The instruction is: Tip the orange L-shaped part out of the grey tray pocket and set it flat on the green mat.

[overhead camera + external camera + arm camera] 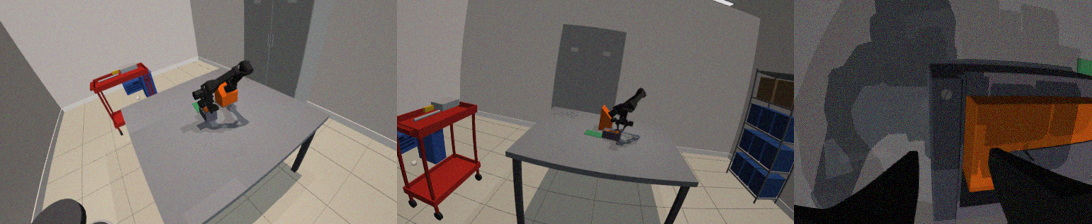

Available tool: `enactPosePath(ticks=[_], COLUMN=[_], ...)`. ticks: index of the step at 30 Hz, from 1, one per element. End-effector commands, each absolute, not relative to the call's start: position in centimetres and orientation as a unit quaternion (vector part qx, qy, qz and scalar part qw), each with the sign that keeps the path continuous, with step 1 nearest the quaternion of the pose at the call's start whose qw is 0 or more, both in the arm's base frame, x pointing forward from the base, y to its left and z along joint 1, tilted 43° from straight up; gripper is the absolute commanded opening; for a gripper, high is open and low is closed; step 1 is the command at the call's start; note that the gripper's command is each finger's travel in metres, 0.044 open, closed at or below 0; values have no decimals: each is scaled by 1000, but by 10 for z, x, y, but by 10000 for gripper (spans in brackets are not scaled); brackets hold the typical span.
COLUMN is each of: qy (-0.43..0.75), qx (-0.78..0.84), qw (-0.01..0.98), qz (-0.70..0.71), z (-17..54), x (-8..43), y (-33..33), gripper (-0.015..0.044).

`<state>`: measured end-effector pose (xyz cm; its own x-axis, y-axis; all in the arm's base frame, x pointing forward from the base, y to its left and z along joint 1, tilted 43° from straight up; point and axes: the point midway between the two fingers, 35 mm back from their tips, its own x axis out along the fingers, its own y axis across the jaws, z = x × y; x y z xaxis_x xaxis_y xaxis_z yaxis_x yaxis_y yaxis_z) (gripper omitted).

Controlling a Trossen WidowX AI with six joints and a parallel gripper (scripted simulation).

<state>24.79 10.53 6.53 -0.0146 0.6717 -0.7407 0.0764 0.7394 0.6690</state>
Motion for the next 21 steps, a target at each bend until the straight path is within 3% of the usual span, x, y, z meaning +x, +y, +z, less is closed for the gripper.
enactPosePath(ticks=[1,21], qy=[671,671], qx=[282,282], qw=[645,645], qz=[232,232], z=[62,41], x=[248,248], y=[109,129], gripper=[180,180])
